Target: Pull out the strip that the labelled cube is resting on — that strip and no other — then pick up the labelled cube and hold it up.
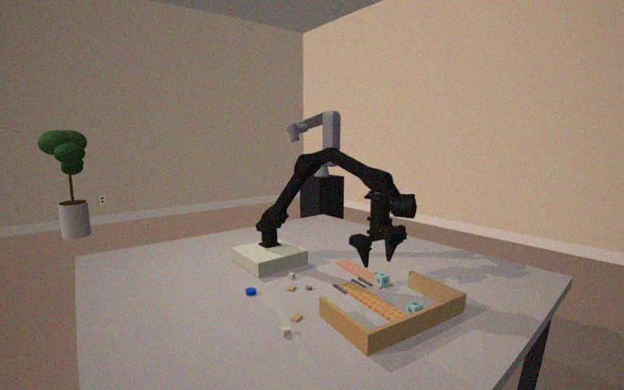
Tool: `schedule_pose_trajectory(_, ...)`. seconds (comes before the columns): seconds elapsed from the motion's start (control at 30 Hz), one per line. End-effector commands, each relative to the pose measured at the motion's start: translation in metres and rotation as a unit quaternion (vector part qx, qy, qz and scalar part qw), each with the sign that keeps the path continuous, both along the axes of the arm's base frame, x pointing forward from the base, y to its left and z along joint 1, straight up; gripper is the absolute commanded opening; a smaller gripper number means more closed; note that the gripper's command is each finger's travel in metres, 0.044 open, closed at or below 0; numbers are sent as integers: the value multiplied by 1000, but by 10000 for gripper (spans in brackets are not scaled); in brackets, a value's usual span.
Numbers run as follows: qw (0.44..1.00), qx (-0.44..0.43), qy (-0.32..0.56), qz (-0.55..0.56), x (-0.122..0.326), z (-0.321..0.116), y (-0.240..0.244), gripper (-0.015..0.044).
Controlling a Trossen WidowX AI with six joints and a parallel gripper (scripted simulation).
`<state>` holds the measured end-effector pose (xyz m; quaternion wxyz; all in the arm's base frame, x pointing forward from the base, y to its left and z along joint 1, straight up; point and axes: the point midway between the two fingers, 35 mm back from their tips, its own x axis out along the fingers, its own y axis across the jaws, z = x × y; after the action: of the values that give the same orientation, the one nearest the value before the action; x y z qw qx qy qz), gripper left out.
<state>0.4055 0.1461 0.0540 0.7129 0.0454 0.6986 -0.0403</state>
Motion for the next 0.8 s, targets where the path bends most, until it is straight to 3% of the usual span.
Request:
schedule_pose_trajectory(0.0, 1000, 1, -2, 2, 15, 3, -3, 440)
schedule_pose_trajectory(0.17, 1000, 1, -3, 2, 25, 5, -5, 440)
schedule_pose_trajectory(0.4, 1000, 1, -3, 2, 26, -3, -5, 256)
schedule_pose_trajectory(0.77, 1000, 1, -3, 2, 27, -21, -5, 250)
